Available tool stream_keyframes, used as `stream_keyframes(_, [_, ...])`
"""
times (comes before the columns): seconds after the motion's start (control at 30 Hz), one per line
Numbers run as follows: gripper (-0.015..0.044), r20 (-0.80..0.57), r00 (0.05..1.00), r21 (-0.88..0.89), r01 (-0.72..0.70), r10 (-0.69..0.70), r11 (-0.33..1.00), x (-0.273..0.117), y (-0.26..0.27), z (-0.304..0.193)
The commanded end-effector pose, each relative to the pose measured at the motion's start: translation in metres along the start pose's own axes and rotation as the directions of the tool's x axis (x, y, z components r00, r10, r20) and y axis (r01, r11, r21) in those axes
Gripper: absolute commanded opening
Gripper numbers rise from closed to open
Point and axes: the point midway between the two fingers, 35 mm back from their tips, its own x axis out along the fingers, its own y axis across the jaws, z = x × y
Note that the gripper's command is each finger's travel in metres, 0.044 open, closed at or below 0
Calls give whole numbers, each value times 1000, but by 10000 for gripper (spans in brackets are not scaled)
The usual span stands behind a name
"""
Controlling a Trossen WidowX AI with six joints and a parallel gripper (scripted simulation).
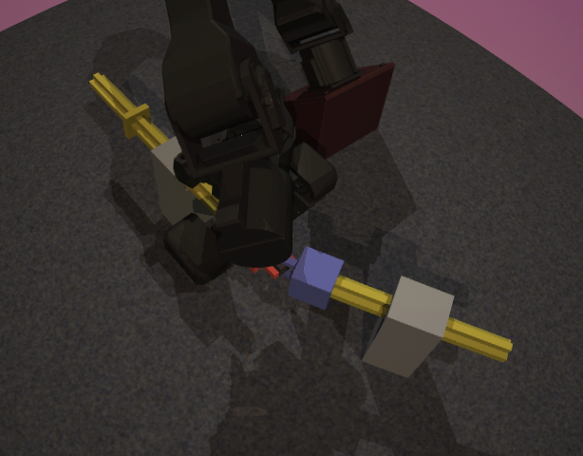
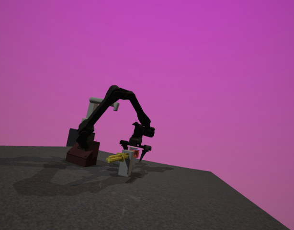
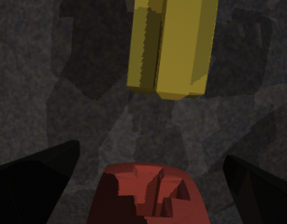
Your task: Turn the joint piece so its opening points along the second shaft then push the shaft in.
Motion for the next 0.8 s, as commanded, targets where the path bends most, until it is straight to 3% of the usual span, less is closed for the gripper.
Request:
stream_keyframes(0.0, [440,77,997,1,-20,20,1000,-18,3,-5])
stream_keyframes(0.3, [440,118,993,-23,-25,28,999,-27,2,-4])
stream_keyframes(0.77, [440,59,998,-470,3,29,882,-68,5,-4])
